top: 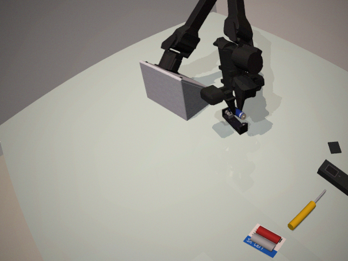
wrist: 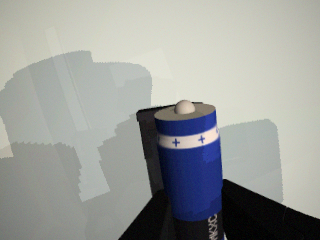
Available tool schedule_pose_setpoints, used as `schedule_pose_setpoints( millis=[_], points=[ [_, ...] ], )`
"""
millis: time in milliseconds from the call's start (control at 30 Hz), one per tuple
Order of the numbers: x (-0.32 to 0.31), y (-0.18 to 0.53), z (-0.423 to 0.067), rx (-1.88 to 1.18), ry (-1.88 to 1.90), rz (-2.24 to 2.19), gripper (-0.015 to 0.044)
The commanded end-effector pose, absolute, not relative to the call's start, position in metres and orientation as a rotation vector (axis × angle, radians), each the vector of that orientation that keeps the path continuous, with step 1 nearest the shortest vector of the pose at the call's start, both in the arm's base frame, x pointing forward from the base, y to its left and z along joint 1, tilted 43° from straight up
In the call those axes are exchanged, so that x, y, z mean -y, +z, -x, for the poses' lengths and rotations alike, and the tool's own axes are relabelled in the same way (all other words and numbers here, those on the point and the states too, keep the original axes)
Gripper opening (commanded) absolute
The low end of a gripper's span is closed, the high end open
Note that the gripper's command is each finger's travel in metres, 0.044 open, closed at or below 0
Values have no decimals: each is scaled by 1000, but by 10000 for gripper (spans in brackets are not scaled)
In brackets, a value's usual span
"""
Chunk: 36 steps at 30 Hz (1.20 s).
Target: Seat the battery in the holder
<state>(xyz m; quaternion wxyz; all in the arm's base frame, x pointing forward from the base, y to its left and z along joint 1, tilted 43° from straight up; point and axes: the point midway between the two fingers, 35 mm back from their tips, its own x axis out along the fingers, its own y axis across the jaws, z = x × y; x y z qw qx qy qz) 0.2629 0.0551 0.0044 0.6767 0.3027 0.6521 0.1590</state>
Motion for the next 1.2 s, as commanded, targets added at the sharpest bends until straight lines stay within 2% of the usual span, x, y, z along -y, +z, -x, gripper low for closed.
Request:
schedule_pose_setpoints(
  millis=[0, 1167],
  points=[
    [-61, -1, -260, -1428, 333, -688, 59],
    [-74, -13, -253, -1241, 232, -693, 59]
  ],
)
